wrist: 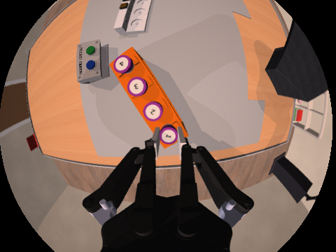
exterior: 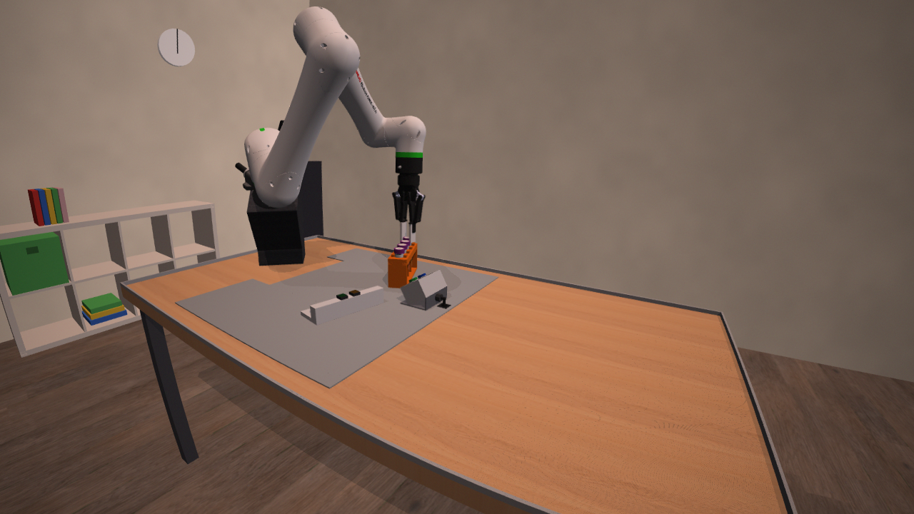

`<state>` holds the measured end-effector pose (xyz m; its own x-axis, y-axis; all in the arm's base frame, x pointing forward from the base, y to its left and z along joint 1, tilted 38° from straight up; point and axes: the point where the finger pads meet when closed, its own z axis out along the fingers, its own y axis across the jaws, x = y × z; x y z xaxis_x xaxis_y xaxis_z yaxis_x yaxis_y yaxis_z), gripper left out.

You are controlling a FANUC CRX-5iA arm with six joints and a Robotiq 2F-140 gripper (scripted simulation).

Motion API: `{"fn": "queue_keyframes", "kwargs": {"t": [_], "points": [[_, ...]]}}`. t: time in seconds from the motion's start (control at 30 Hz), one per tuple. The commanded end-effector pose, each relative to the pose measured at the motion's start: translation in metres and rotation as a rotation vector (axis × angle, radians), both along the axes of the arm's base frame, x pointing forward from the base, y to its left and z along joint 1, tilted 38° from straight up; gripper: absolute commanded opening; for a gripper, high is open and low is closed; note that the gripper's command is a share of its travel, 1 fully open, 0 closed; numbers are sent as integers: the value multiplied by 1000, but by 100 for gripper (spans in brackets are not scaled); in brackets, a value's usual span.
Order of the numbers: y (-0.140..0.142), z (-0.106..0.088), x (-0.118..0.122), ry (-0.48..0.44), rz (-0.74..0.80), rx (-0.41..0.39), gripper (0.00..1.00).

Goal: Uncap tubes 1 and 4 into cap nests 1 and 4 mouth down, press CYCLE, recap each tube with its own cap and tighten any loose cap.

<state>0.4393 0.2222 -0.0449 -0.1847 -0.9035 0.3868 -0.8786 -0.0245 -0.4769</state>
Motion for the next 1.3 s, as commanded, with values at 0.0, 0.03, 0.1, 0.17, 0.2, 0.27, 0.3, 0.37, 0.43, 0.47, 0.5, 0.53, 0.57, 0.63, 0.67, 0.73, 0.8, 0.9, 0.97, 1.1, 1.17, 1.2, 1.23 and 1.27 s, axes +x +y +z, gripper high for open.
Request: {"fn": "queue_keyframes", "kwargs": {"t": [0.0, 0.03, 0.1, 0.17, 0.2, 0.27, 0.3, 0.37, 0.43, 0.47, 0.5, 0.53, 0.57, 0.63, 0.67, 0.73, 0.8, 0.9, 0.97, 1.1, 1.17, 1.2, 1.23, 1.27], "points": [[0, 0, 0, 0, 0, 0, 0], [0, 0, 0, 0, 0, 0, 0], [0, 0, 0, 0, 0, 0, 0], [0, 0, 0, 21, 39, -22, 0], [0, 0, 0, 43, 79, -44, 0], [0, 0, 0, 85, 158, -88, 0], [0, 0, 0, 85, 158, -88, 0], [0, 0, 0, 107, 197, -110, 0], [0, 0, 0, 150, 276, -154, 0], [0, 0, 0, 171, 316, -176, 0], [0, 0, 0, 192, 355, -198, 0], [0, 0, 0, 214, 395, -220, 0], [0, 0, 0, 235, 434, -242, 0], [0, 0, 0, 278, 513, -286, 0], [0, 0, 0, 299, 551, -307, 0], [0, 0, 0, 335, 621, -347, 0], [0, 0, 0, 364, 671, -374, 0], [0, 0, 0, 385, 710, -396, 0], [0, 0, 0, 428, 789, -440, 0], [0, 0, 0, 448, 827, -461, 0], [0, 0, 0, 448, 827, -461, 0], [0, 0, 0, 448, 827, -461, 0], [0, 0, 0, 448, 827, -461, 0], [0, 0, 0, 448, 827, -461, 35]]}}
